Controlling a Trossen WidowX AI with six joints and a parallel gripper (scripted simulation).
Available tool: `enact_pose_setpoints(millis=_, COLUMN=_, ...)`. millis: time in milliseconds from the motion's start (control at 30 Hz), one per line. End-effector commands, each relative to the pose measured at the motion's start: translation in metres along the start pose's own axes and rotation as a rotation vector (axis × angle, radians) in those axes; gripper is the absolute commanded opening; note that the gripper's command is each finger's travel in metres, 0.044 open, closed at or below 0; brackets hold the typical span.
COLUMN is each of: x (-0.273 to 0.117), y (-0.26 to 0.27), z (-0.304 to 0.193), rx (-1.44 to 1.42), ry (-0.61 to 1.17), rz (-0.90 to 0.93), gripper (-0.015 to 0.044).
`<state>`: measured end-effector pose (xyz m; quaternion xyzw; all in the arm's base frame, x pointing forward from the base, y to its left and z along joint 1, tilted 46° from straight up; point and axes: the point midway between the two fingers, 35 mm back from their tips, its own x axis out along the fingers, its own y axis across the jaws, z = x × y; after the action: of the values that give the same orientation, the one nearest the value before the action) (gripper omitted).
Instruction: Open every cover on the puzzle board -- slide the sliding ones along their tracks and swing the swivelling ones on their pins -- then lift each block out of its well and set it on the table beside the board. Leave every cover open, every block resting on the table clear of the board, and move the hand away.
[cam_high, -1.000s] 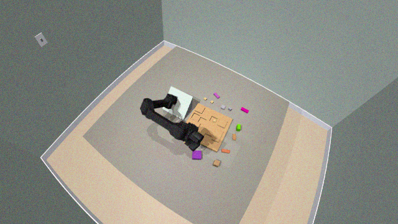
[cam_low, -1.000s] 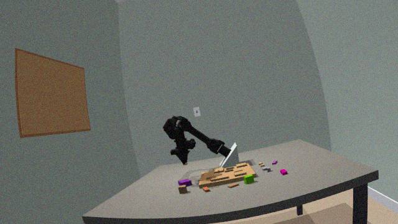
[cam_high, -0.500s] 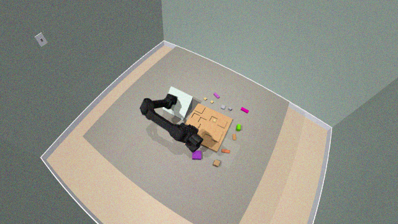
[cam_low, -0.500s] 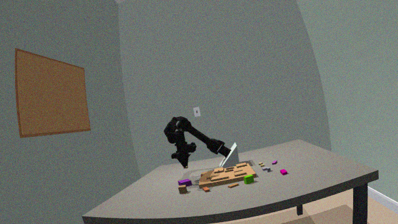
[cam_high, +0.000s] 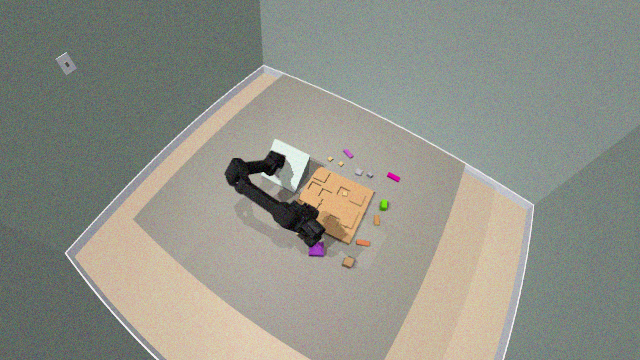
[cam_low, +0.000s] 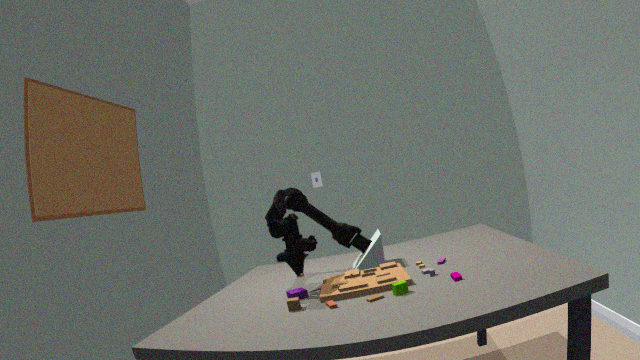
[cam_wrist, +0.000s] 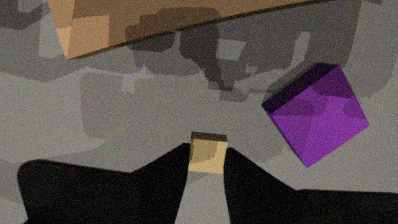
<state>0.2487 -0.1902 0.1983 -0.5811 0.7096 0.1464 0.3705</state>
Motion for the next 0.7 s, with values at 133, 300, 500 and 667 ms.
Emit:
enact_pose_setpoints(millis=133, x=0.015, y=0.001, z=0.000, rx=-0.005, ry=-0.002, rz=0.004, gripper=0.0080)
enact_pose_setpoints(millis=300, x=0.023, y=0.001, z=0.000, rx=-0.005, ry=-0.001, rz=0.004, gripper=0.0080)
enact_pose_setpoints(millis=500, x=0.033, y=0.002, z=-0.001, rx=-0.005, ry=0.001, rz=0.003, gripper=0.0080)
enact_pose_setpoints(millis=667, x=0.041, y=0.003, z=-0.001, rx=-0.005, ry=0.003, rz=0.002, gripper=0.0080)
